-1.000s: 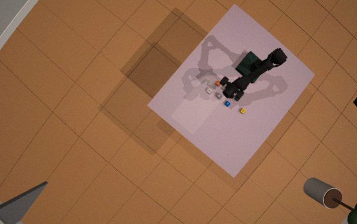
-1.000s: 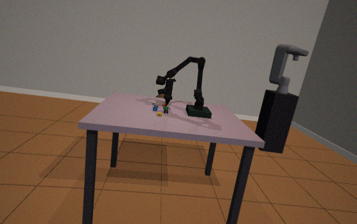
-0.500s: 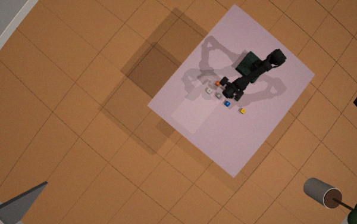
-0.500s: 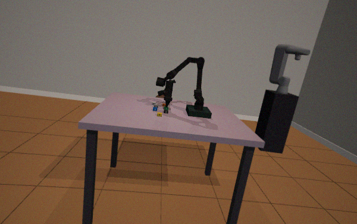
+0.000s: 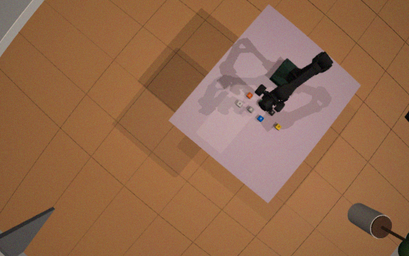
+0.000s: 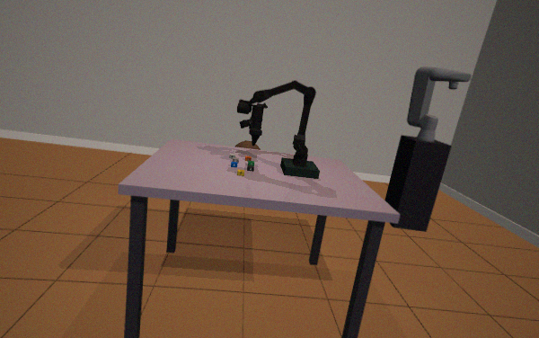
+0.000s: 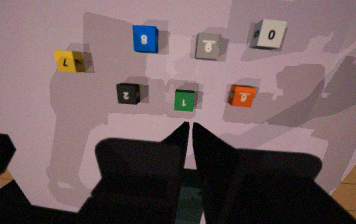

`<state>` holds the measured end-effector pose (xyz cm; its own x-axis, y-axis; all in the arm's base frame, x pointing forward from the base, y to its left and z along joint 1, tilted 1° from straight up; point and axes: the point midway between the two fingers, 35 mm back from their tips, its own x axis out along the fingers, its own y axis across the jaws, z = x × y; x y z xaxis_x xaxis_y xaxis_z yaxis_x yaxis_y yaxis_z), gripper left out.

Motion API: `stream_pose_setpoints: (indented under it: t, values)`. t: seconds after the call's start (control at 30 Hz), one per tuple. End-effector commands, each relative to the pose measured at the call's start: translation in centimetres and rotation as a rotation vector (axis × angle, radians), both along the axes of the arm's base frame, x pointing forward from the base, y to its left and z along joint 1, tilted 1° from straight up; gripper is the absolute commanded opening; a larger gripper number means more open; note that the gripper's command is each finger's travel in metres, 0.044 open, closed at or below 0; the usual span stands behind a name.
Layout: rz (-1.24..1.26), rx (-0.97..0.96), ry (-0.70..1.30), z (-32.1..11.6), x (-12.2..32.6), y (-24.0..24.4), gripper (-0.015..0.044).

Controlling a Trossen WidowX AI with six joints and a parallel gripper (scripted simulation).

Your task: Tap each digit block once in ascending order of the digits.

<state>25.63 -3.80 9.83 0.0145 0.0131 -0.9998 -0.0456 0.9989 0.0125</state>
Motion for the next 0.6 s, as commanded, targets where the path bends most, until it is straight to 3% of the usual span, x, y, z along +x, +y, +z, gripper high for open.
stream_pose_setpoints:
  t: [0.0,0.13,0.4,0.57]
  values:
    - [0.002,0.001,-0.003,2.1,-0.3,0.0,0.0020]
    - [0.002,0.002,-0.003,2.1,-0.1,0.8,0.0020]
    - [0.002,0.010,-0.003,2.3,-0.2,10.3,0.0020]
    - [0.002,0.011,-0.003,2.3,-0.4,11.1,0.0020]
